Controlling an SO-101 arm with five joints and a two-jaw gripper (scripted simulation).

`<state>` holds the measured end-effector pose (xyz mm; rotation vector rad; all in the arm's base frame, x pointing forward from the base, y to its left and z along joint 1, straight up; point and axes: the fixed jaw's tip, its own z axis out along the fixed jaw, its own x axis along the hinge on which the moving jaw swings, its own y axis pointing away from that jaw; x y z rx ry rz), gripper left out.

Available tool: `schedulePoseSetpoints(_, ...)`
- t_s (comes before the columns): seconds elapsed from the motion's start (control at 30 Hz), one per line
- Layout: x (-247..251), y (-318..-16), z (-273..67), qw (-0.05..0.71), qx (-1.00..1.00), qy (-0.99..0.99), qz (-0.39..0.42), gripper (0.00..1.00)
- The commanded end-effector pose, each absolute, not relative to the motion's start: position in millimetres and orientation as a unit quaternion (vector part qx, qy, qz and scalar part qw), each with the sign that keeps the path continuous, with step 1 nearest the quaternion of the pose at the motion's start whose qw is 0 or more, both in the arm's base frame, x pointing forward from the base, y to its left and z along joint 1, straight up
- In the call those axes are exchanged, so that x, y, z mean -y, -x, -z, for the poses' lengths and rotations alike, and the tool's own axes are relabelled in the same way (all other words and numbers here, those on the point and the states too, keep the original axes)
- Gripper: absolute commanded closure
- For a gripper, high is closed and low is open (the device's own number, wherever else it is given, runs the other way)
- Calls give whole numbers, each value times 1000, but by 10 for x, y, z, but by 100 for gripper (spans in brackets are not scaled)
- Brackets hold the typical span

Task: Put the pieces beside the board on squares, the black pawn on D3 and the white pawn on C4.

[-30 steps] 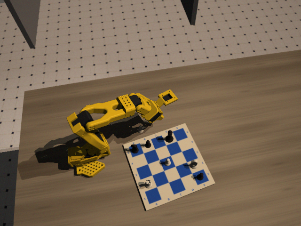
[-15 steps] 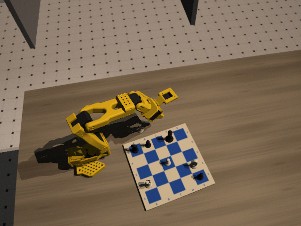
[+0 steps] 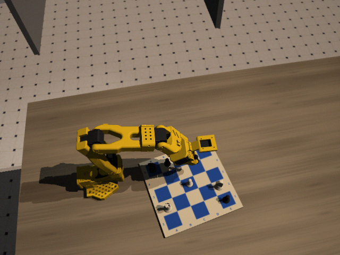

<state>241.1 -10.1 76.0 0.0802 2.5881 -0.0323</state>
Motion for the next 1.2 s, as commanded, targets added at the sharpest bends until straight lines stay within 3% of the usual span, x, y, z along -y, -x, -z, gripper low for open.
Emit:
schedulePoseSetpoints(0.0,305,-2479,-765,271,-960,-68,22,100)
schedulePoseSetpoints(0.17,483,-2513,-768,270,-957,-100,31,100)
schedulePoseSetpoints(1.17,435,-2566,-793,271,-958,-89,28,100)
